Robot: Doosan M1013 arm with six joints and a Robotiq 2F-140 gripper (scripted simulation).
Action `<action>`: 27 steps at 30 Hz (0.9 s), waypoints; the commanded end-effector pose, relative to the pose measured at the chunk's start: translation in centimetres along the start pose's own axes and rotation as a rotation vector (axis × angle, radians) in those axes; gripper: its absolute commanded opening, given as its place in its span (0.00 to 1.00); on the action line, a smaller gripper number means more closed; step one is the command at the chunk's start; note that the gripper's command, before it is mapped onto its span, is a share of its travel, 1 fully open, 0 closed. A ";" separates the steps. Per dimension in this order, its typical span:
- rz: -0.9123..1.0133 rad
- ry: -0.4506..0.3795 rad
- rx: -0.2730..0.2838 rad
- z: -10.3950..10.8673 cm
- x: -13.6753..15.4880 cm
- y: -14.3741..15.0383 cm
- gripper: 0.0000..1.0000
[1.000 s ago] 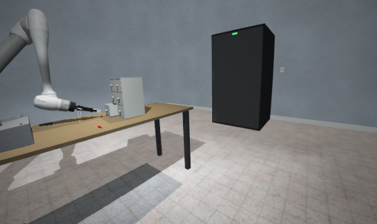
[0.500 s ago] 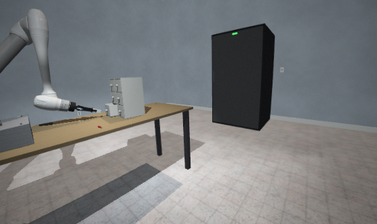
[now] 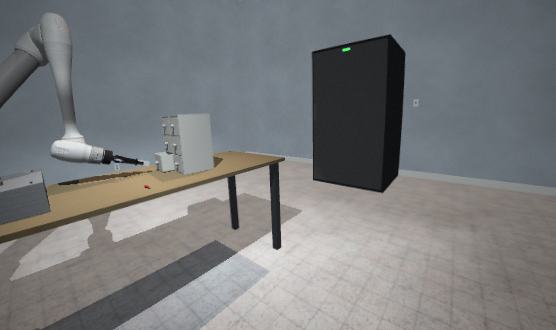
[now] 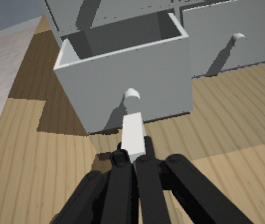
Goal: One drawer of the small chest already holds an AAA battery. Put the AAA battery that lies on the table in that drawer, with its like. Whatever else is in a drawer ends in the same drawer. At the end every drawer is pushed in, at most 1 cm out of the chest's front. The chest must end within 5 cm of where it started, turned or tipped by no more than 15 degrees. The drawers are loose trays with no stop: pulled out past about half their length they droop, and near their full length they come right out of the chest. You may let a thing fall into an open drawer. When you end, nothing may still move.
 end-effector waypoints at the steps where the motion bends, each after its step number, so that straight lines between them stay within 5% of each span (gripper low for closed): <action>1: 0.000 0.000 0.000 -0.2 -0.1 0.0 0.00; 27: 0.000 0.000 0.000 -3.3 -1.2 0.1 0.00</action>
Point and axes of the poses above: the point where the finger pads meet when closed, its own z axis back along the fingers, its own y axis across the jaws, x = y × z, the point moved 8 cm from there along z, back along the fingers, and after that the axes turned 6 degrees about z, right-handed, at the moved point
